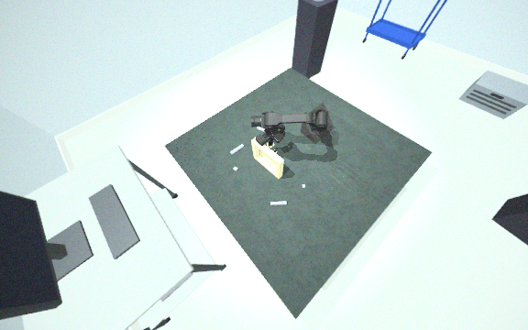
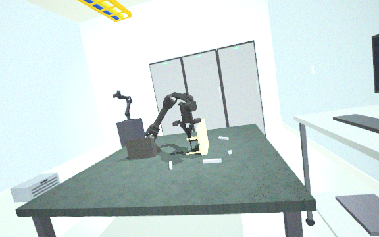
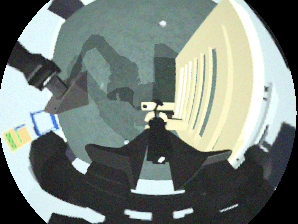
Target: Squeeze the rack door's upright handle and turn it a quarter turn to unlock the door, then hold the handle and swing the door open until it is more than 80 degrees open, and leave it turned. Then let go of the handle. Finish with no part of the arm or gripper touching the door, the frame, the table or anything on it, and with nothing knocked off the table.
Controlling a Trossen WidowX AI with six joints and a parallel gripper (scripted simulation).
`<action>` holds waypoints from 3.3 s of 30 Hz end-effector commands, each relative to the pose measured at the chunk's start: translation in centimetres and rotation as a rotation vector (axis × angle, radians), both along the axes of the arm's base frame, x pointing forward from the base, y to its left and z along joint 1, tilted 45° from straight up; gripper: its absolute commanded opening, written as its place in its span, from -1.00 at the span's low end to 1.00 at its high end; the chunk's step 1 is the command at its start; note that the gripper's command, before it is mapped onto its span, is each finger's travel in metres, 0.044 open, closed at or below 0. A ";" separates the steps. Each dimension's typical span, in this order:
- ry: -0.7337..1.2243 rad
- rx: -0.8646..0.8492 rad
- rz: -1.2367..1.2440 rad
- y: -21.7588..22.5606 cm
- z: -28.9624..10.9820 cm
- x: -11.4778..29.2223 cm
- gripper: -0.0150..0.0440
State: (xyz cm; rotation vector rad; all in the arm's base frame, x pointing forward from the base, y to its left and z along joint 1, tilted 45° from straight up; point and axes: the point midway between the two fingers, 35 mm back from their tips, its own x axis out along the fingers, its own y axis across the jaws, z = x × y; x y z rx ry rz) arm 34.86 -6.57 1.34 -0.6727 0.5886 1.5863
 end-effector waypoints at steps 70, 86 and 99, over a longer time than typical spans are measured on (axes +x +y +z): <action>0.898 -0.099 -0.910 7.9 8.9 -11.3 -0.43; 1.058 -0.116 -1.072 10.4 11.4 -11.6 -0.43; 1.170 -0.128 -1.185 12.3 13.2 -11.5 -0.43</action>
